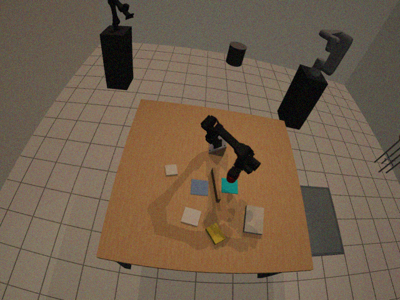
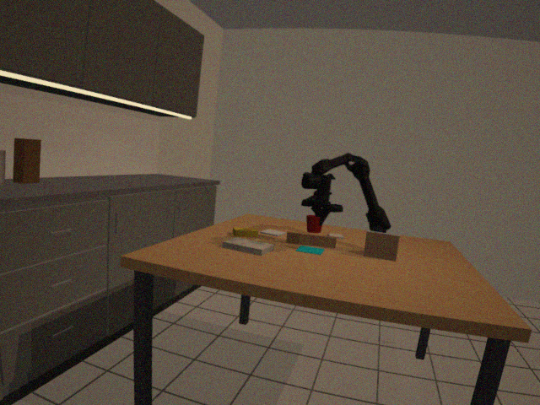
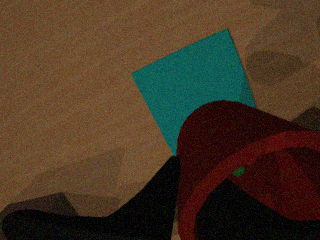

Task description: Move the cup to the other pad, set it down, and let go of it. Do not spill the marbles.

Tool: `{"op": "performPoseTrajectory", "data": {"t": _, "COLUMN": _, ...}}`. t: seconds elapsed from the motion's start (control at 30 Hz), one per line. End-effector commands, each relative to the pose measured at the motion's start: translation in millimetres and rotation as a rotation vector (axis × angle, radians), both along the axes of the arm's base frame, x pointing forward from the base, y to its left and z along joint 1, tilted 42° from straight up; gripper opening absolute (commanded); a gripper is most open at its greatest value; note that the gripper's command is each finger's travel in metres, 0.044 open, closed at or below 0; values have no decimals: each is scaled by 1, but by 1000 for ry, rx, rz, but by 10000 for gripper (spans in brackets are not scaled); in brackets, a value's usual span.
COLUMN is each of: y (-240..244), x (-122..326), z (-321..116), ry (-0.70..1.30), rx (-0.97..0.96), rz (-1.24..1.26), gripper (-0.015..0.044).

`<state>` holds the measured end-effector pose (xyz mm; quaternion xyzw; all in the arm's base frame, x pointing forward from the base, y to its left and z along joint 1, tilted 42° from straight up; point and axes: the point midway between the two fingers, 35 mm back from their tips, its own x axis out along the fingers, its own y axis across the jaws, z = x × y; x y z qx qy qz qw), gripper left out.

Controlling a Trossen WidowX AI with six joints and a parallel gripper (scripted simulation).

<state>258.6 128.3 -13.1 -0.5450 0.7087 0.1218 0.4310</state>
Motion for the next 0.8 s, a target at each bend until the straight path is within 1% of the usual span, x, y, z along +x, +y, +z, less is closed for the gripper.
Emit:
{"op": "performPoseTrajectory", "data": {"t": 0.0, "y": 9, "x": 0, "z": -5, "ry": -8, "rx": 9, "rz": -4, "gripper": 0}}
{"op": "performPoseTrajectory", "data": {"t": 0.77, "y": -6, "x": 0, "z": -27, "ry": -8, "rx": 8, "rz": -4, "gripper": 0}}
